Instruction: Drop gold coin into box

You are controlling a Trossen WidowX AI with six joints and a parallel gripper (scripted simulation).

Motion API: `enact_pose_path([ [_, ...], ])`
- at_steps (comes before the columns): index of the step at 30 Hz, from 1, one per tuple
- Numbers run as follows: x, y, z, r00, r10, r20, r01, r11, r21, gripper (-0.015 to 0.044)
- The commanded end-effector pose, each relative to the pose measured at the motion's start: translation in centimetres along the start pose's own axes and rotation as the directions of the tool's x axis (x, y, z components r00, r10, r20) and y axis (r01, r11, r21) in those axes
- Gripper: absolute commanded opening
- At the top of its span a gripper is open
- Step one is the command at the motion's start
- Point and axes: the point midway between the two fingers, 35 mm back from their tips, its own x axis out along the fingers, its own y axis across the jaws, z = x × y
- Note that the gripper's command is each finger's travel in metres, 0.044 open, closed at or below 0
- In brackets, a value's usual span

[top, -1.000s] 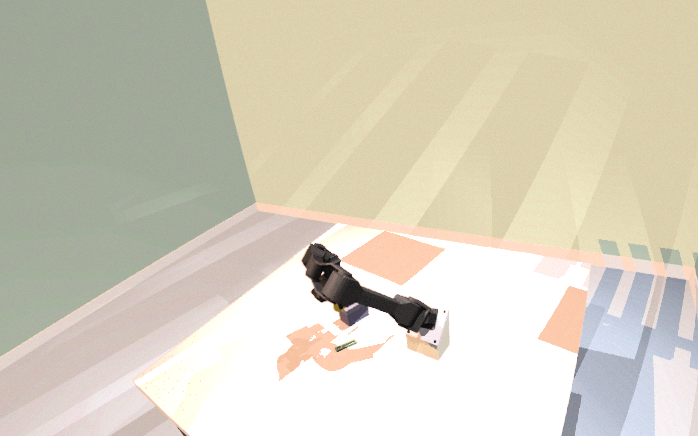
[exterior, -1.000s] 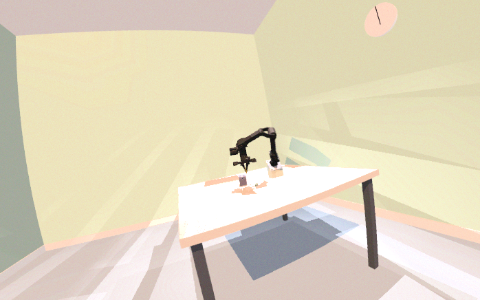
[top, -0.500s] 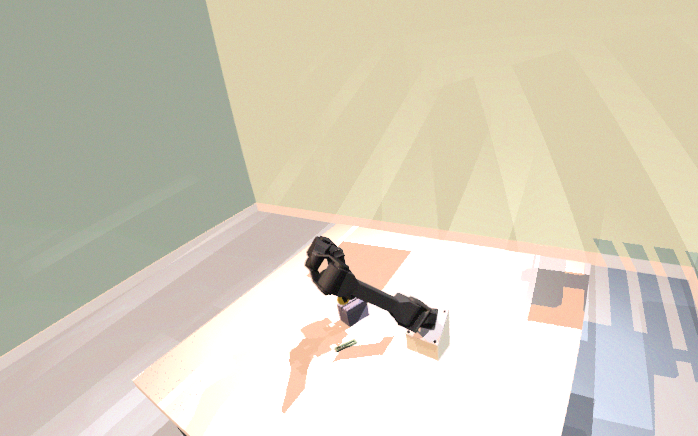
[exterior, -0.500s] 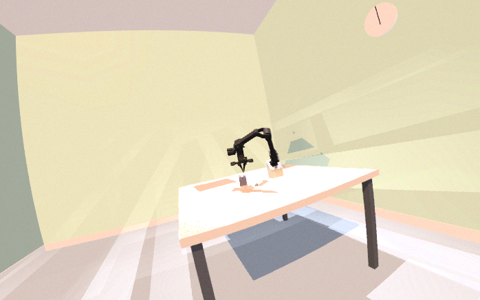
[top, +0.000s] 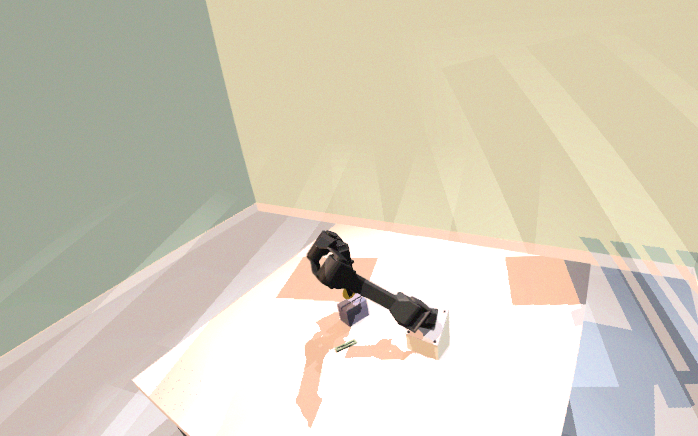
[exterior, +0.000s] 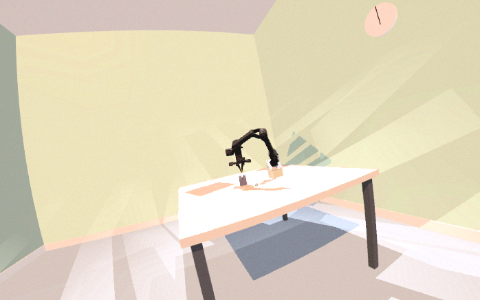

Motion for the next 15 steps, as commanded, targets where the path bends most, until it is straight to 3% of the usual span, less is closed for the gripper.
enact_pose_path([
  [1,-0.05,-0.10,-0.10,1.000,-0.002,-0.003,0.002,1.000,-0.005,0.0000],
  [15,-0.06,-0.10,-0.08,1.000,0.000,0.000,0.000,1.000,-0.003,0.0000],
])
